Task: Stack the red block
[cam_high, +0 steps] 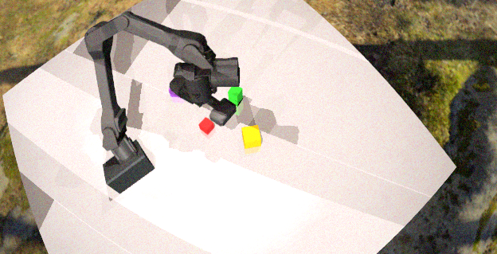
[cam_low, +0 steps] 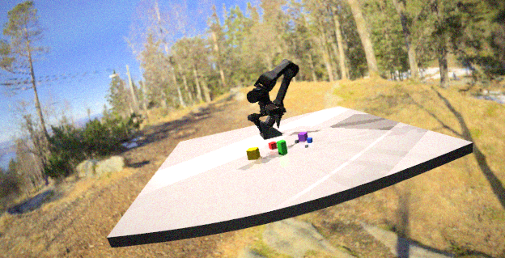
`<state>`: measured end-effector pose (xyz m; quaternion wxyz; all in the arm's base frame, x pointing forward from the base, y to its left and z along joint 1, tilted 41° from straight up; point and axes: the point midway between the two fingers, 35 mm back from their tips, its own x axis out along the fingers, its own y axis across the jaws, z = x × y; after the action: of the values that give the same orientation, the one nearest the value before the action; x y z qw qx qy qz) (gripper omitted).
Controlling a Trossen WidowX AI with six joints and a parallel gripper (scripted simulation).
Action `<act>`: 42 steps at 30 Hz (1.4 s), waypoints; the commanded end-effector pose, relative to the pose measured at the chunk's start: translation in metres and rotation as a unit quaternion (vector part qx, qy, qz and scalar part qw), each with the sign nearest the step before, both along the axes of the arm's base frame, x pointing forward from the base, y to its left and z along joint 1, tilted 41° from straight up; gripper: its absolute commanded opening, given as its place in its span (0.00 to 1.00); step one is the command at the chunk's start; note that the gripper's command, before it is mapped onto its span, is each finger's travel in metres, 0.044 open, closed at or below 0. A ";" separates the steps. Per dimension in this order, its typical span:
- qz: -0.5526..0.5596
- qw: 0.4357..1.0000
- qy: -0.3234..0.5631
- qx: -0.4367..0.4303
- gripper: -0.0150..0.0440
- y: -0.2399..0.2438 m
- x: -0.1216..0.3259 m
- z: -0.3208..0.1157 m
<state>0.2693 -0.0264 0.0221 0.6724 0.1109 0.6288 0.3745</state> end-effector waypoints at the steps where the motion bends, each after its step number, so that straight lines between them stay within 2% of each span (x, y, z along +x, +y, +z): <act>1: -0.004 1.000 0.015 0.003 1.00 0.001 -0.006 -0.001; 6: -0.004 1.000 0.015 0.002 1.00 0.002 -0.006 -0.003; 14: -0.004 1.000 0.015 0.003 1.00 0.029 -0.011 -0.035; 42: -0.004 1.000 0.015 0.004 1.00 0.051 -0.015 -0.061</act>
<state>0.2575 0.0186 -0.0342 0.6672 0.1178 0.6350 0.3711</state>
